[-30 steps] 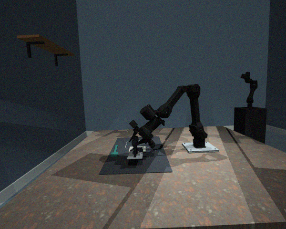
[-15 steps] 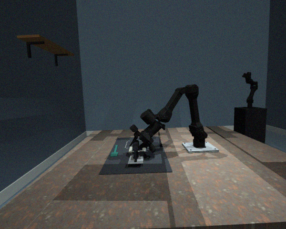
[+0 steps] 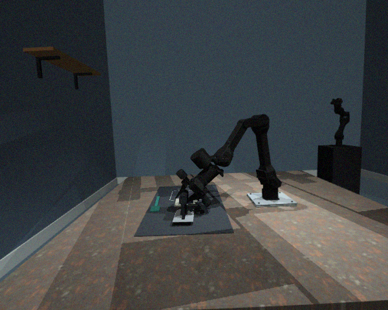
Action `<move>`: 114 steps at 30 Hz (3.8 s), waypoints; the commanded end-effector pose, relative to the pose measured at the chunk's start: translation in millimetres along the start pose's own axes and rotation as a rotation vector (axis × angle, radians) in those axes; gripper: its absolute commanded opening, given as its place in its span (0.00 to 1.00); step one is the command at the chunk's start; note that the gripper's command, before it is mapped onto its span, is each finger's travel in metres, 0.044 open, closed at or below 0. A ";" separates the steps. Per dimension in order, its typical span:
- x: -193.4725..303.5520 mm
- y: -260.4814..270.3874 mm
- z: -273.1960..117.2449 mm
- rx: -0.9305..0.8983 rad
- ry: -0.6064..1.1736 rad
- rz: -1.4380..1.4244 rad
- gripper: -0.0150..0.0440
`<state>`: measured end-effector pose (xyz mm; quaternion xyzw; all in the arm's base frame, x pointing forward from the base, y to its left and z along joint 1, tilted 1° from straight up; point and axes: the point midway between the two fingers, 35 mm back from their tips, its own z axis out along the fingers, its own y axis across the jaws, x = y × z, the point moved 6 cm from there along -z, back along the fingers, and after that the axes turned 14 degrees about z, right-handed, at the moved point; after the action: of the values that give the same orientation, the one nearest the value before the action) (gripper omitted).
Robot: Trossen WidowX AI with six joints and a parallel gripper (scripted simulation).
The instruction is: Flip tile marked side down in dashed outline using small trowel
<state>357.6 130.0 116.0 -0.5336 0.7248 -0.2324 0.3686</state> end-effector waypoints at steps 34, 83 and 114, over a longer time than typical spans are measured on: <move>35.5 -17.1 -6.5 0.018 0.040 -0.036 0.25; 77.6 -77.1 -47.4 0.028 0.078 -0.083 0.25; 58.9 -84.0 -54.6 0.026 0.078 -0.082 0.25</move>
<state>354.2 32.2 180.9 -0.5548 0.7156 -0.2720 0.3258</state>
